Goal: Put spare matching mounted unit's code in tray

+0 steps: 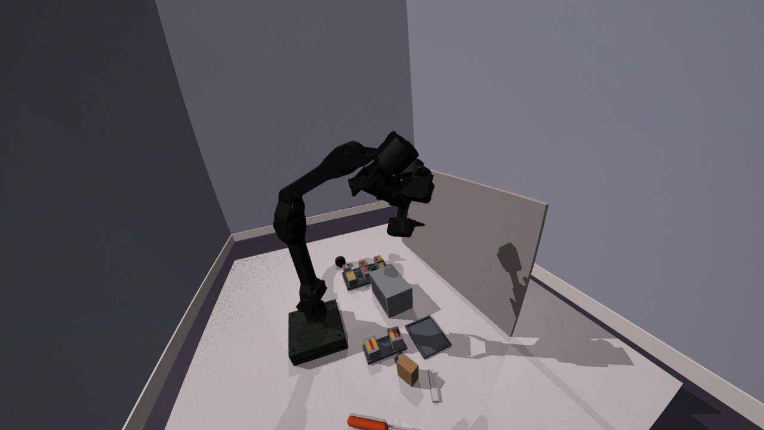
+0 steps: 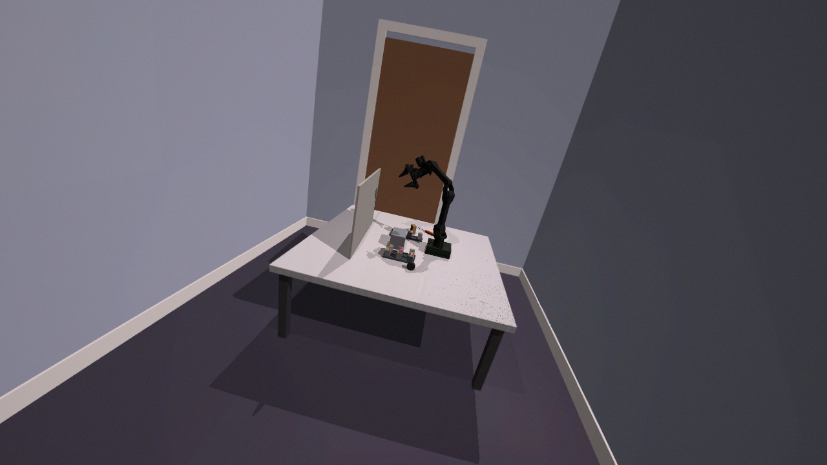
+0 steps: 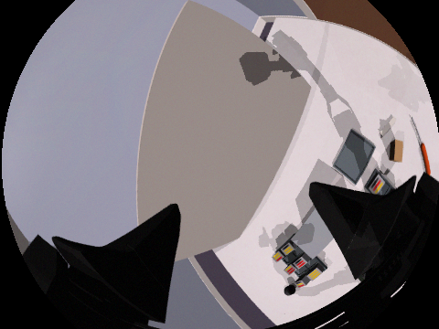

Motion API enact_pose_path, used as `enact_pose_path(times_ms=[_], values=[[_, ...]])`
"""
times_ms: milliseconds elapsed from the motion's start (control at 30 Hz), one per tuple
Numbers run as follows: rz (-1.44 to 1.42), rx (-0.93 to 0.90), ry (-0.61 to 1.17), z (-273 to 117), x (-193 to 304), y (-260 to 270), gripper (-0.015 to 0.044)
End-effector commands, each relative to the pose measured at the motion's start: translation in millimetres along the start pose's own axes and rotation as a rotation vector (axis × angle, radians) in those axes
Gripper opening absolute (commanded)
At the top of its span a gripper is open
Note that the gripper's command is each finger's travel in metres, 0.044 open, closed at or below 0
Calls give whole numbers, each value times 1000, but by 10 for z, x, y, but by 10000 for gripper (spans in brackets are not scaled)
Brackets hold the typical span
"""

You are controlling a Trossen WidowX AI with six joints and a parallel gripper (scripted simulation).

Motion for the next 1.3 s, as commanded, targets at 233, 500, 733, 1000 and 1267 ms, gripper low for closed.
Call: enact_pose_path(times_ms=[233,500,733,1000,1267], values=[[-605,356,576,1521,1081,-116,440],[-980,473,835,1893,1698,-116,440],[-980,473,835,1893,1698,-116,440],[-980,473,835,1893,1698,-116,440],[-881,515,800,1790,1554,-307,440]])
Point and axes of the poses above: the point midway between the two fingers, 35 mm back from their tips, its own z axis out along the fingers, its own y axis across the jaws, x = y × z, the point moved 3 cm from there along -z, back along the fingers, and after that the axes turned 10 degrees about -z, right-handed, at the moved point
